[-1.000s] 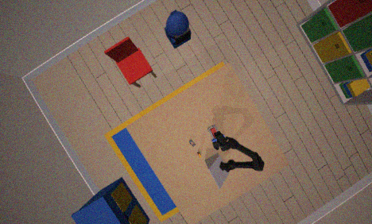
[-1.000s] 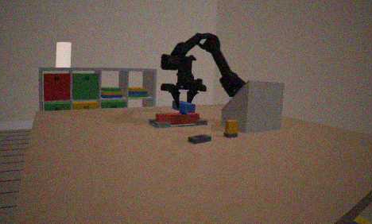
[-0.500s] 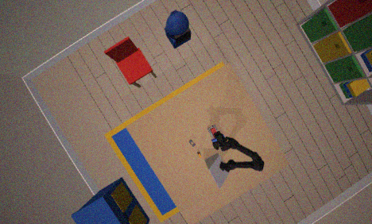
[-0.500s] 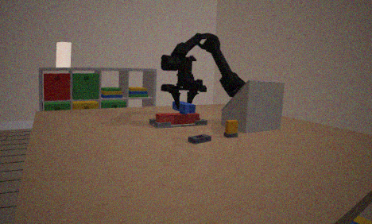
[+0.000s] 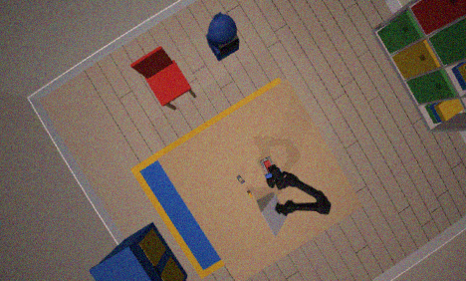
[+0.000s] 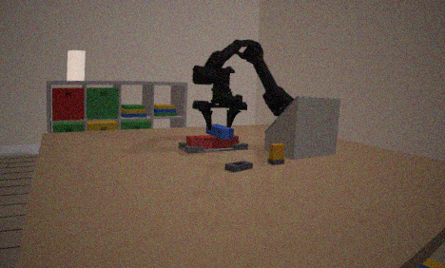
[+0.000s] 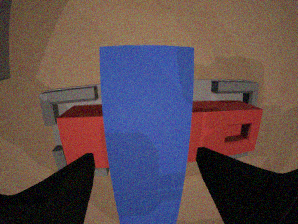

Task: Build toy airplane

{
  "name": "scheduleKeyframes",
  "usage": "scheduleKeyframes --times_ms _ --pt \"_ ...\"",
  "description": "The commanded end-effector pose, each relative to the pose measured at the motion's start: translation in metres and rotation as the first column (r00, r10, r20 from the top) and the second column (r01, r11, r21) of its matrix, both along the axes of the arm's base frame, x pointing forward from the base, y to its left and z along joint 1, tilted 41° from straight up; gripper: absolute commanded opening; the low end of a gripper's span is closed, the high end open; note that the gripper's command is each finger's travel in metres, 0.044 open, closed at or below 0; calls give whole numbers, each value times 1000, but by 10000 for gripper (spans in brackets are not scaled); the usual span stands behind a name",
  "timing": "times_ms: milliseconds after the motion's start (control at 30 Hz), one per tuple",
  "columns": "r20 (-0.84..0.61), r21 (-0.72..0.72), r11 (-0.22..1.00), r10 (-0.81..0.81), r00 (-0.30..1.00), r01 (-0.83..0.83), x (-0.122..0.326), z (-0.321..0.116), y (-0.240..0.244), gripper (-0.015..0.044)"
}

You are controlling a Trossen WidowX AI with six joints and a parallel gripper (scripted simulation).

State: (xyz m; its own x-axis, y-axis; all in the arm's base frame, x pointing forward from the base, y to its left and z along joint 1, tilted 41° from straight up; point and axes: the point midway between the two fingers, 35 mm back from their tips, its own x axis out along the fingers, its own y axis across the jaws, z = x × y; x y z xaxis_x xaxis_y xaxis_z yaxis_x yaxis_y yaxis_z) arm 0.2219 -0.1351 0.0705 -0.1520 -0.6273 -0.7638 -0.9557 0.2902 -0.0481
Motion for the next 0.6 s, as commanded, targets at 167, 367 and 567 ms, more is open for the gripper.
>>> scheduleKeyframes --times_ms 167,367,567 --pt "2 -1 1000 0 1000 0 0 0 0 440" --pt "2 1 1000 0 1000 0 3 7 6 440" --pt "-7 0 1000 4 1000 -4 14 62 52 440"
